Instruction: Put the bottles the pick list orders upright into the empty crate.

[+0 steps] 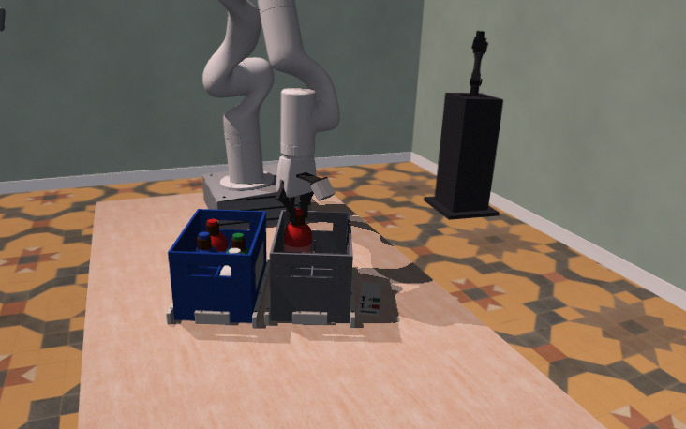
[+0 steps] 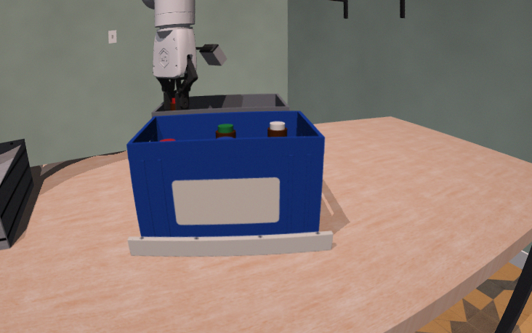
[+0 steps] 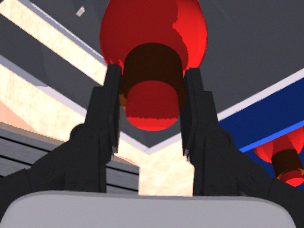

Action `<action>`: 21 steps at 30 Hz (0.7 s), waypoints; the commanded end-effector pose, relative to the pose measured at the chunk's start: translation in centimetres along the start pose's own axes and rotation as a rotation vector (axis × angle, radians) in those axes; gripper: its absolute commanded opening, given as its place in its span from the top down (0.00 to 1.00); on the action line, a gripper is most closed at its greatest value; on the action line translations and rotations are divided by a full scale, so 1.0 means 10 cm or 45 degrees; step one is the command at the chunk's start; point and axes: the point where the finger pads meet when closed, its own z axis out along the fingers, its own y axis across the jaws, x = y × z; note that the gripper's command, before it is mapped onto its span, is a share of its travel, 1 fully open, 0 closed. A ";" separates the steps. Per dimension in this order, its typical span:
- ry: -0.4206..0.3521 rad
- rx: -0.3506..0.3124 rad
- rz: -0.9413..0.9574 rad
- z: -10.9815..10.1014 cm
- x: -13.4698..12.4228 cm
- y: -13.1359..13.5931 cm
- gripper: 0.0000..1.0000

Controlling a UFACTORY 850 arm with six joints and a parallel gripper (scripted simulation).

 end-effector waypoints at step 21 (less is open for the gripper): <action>0.003 -0.001 0.000 0.01 0.01 0.00 1.00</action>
